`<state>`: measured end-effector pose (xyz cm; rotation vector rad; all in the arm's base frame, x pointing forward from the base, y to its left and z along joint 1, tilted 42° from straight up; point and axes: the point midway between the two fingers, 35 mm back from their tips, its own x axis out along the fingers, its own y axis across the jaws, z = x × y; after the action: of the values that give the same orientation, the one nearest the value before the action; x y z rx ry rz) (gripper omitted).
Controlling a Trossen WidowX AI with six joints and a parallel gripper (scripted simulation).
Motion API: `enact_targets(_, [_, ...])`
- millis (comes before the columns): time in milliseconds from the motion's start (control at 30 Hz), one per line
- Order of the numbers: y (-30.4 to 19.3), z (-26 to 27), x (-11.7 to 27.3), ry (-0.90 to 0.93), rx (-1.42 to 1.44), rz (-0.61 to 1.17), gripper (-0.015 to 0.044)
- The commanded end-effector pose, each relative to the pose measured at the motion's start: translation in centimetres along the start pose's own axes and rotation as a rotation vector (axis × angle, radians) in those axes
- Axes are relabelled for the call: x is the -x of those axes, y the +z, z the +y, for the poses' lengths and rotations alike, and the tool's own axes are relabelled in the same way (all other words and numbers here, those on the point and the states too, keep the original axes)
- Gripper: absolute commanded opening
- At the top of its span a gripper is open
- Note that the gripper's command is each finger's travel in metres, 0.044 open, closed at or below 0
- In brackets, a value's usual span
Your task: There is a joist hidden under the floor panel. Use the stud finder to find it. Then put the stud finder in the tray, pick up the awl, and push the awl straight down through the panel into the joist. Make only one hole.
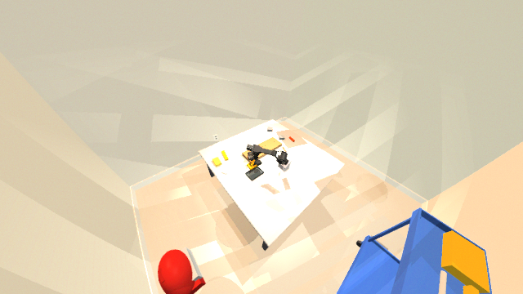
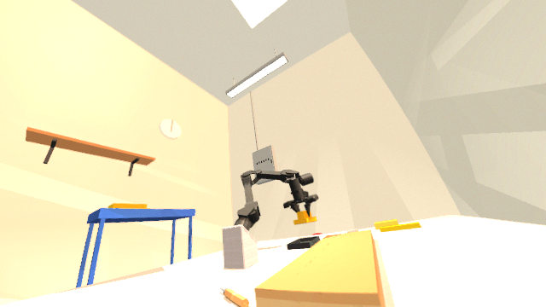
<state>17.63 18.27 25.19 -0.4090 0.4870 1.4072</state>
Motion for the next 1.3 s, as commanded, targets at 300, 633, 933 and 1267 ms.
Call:
enact_targets(300, [0.5, 3.3, -0.2, 0.038, 0.1, -0.04, 0.0])
enact_targets(633, [0.1, 3.0, -1.7, 0.04, 0.102, -0.036, 0.0])
enact_targets(933, [-0.2, 2.9, -3.1, 0.04, 0.103, -0.034, 0.0])
enact_targets(1267, [-0.6, 2.9, -4.6, 0.04, 0.103, -0.034, 0.0])
